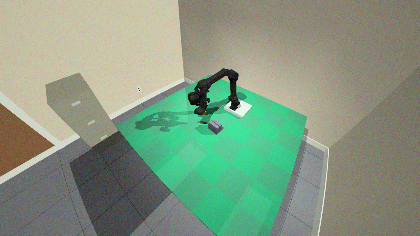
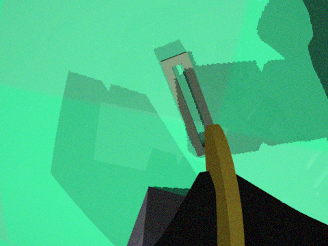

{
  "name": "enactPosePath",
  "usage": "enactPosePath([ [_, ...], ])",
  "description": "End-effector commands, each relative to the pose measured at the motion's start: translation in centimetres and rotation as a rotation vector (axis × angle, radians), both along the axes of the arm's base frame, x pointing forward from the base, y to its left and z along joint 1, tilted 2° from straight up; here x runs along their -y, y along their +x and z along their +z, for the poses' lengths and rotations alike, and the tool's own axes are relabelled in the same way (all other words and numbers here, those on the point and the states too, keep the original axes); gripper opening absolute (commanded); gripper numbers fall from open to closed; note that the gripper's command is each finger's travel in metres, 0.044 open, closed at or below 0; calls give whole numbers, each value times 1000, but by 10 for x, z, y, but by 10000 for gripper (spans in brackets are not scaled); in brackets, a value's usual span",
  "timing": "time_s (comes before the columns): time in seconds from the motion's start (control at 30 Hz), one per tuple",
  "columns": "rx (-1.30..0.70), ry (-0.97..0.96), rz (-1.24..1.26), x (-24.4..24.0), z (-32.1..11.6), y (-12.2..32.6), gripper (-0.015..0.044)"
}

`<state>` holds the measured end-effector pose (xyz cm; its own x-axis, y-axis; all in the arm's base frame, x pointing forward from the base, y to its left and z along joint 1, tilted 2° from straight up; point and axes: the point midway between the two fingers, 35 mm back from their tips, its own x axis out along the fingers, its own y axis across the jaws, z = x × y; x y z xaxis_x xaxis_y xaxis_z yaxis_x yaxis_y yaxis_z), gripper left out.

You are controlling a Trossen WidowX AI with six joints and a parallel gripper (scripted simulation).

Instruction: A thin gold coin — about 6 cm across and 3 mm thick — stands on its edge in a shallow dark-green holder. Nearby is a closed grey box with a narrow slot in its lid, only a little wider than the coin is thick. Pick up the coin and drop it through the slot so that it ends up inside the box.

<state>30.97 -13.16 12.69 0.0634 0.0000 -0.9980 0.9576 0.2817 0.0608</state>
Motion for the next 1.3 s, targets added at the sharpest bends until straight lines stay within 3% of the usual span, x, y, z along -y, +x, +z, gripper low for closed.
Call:
enactPosePath([
  [0.0, 5, 6, -157, 4, 2, 3, 0],
  [0.3, 6, 24, -446, 7, 3, 5, 0],
  [0.6, 6, 25, -452, 6, 3, 5, 0],
  [1.27, 5, 30, -452, -46, 4, 9, 0],
])
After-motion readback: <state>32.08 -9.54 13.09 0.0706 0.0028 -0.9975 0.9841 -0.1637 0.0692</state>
